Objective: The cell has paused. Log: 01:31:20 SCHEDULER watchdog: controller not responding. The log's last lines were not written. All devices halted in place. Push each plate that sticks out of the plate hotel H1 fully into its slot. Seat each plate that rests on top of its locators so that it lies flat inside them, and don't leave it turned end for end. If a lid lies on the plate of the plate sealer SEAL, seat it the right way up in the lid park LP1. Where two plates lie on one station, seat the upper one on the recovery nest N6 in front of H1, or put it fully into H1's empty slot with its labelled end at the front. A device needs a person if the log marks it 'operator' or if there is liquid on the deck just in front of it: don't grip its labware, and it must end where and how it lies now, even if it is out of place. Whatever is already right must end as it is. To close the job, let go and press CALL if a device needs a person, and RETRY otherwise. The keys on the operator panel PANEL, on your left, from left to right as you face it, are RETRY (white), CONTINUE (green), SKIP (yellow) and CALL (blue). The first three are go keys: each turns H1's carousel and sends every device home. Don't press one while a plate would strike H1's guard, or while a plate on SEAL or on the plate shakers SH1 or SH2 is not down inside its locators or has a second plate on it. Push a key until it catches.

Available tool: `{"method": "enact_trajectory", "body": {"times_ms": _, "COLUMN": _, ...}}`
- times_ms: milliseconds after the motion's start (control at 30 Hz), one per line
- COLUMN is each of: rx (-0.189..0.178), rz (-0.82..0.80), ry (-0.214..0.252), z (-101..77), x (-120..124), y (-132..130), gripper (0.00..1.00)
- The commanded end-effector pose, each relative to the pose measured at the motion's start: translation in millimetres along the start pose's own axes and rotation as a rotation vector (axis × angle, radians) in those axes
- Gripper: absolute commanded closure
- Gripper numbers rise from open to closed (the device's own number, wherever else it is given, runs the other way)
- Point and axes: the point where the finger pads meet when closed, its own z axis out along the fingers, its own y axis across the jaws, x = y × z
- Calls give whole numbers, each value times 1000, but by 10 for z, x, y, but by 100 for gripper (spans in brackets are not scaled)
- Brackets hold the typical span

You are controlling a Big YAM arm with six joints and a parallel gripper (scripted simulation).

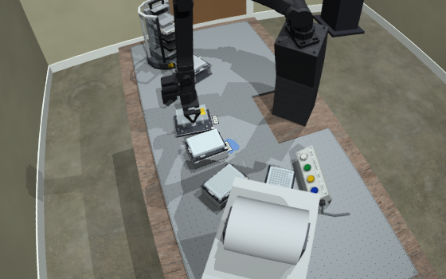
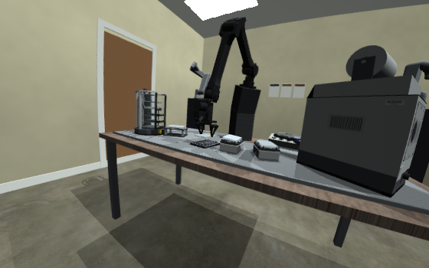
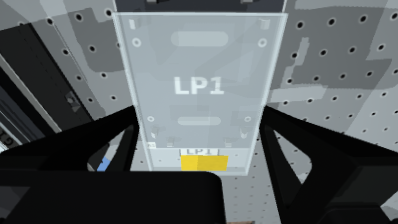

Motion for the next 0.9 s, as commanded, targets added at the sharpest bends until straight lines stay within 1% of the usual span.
{"method": "enact_trajectory", "body": {"times_ms": 0, "rx": 1, "rz": -3, "ry": -3, "z": 105, "x": -15, "y": 53, "gripper": 16}}
{"method": "enact_trajectory", "body": {"times_ms": 67, "rx": 1, "rz": -2, "ry": 3, "z": 116, "x": -1, "y": 54, "gripper": 16}}
{"method": "enact_trajectory", "body": {"times_ms": 500, "rx": 1, "rz": -3, "ry": 3, "z": 117, "x": -12, "y": 55, "gripper": 16}}
{"method": "enact_trajectory", "body": {"times_ms": 533, "rx": 2, "rz": -1, "ry": -8, "z": 35, "x": -52, "y": 6, "gripper": 16}}
{"method": "enact_trajectory", "body": {"times_ms": 867, "rx": 2, "rz": -1, "ry": -8, "z": 35, "x": -52, "y": 6, "gripper": 16}}
